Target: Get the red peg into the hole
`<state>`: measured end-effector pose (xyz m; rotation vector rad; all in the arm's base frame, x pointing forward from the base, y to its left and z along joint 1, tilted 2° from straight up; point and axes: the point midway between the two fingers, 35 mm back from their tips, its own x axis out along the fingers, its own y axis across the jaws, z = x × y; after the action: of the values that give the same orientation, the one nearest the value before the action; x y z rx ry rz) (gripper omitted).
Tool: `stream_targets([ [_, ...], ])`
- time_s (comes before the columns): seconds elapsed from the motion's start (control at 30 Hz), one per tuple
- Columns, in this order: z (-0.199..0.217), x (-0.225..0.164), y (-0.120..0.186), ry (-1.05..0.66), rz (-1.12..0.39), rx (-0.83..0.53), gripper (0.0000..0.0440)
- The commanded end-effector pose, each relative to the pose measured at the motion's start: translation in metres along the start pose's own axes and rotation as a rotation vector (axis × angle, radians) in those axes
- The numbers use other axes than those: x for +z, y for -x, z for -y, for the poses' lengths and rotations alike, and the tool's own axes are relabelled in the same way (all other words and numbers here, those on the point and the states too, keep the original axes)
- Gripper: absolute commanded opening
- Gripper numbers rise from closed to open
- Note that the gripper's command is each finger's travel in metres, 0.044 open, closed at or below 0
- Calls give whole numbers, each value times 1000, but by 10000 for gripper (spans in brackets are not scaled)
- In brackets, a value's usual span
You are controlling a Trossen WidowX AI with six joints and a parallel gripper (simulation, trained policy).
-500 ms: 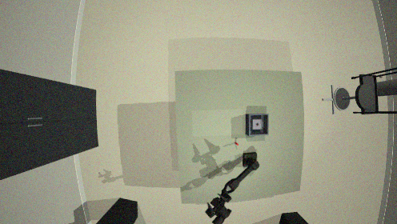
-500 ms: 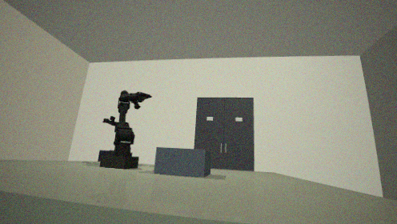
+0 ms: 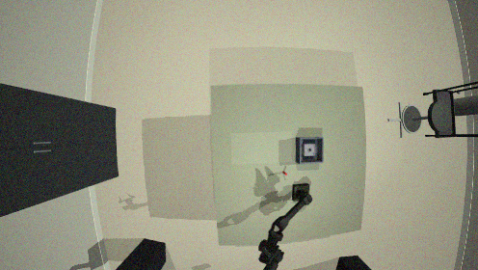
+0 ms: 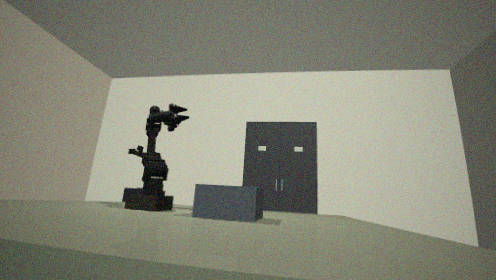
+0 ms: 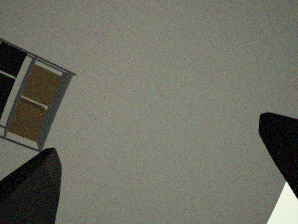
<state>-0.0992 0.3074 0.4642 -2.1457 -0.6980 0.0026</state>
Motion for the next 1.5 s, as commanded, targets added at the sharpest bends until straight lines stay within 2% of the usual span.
stream_targets([
  [0.0,-6,-18,-3,-114,-23,16,440],
  [0.67,-60,-95,-11,-781,-198,112,440],
  [1.47,-154,-162,-13,-1552,-463,280,440],
])
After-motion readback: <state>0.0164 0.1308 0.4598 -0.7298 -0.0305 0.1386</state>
